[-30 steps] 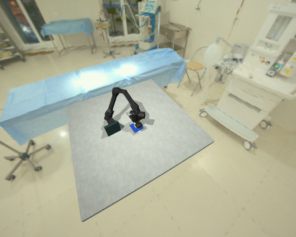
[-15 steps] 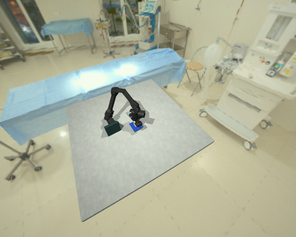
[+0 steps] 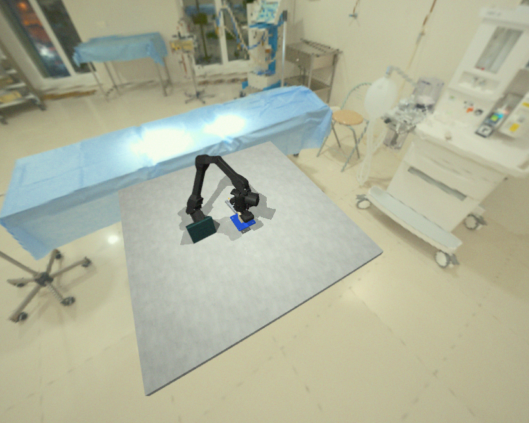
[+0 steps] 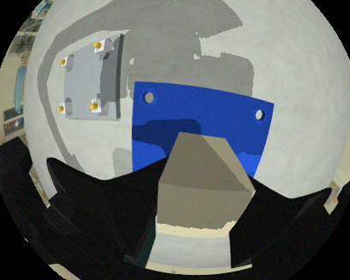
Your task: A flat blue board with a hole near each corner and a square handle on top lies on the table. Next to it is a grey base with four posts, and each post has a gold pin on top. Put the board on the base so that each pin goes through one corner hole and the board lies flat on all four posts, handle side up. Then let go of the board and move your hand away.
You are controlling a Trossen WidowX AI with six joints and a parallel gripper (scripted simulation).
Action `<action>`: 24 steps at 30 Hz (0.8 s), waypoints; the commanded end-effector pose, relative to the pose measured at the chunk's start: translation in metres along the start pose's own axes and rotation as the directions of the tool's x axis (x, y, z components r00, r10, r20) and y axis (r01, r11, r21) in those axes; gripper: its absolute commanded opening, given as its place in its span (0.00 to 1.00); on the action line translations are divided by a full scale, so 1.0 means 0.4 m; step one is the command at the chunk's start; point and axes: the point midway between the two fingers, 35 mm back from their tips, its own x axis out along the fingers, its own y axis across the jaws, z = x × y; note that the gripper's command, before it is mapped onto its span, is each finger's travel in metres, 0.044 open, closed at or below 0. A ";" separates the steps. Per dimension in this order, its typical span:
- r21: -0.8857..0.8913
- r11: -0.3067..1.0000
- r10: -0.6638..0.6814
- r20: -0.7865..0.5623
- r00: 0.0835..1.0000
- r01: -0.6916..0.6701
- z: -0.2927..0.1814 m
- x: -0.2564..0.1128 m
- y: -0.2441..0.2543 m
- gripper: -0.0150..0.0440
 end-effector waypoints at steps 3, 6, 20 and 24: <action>-0.010 1.000 -0.010 0.004 1.000 0.010 0.002 -0.043 0.000 0.25; -0.010 1.000 -0.010 0.004 1.000 0.010 0.001 -0.048 0.001 0.25; -0.022 0.999 -0.023 0.000 1.000 0.023 0.038 -0.055 0.055 0.25; -0.025 0.999 -0.026 0.001 1.000 0.026 0.051 -0.057 0.075 0.25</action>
